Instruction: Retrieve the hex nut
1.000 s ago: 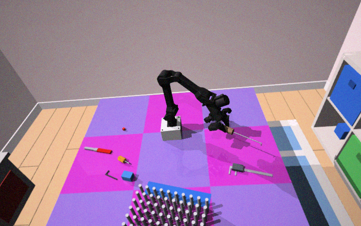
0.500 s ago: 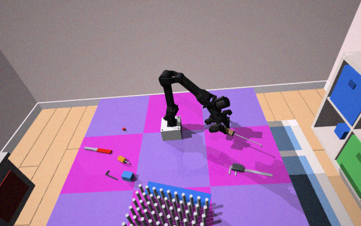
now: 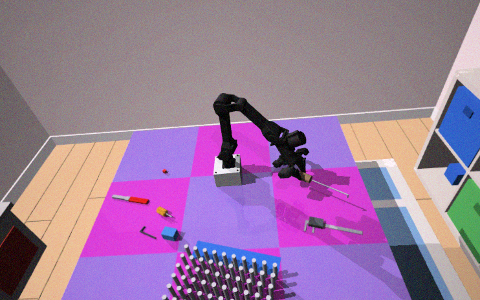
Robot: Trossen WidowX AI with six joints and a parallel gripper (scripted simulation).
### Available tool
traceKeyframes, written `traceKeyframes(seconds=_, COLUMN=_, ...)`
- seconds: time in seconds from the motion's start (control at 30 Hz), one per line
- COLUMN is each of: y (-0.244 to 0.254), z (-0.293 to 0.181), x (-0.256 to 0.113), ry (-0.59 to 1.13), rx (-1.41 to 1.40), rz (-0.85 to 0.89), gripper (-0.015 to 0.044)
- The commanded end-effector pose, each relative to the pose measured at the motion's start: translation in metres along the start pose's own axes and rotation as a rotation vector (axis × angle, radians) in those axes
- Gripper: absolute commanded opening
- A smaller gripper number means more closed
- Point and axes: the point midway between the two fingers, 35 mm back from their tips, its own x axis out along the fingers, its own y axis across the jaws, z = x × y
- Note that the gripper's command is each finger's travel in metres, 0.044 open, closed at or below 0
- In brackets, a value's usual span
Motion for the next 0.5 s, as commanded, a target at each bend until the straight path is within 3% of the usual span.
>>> traceKeyframes(seconds=0.0, y=0.000, z=0.003, x=0.005, ry=-0.004, rx=-0.004, rz=-0.002, gripper=0.0000)
traceKeyframes(seconds=0.47, y=-0.001, z=0.010, x=0.016, ry=-0.004, rx=-0.004, rz=-0.002, gripper=0.0000)
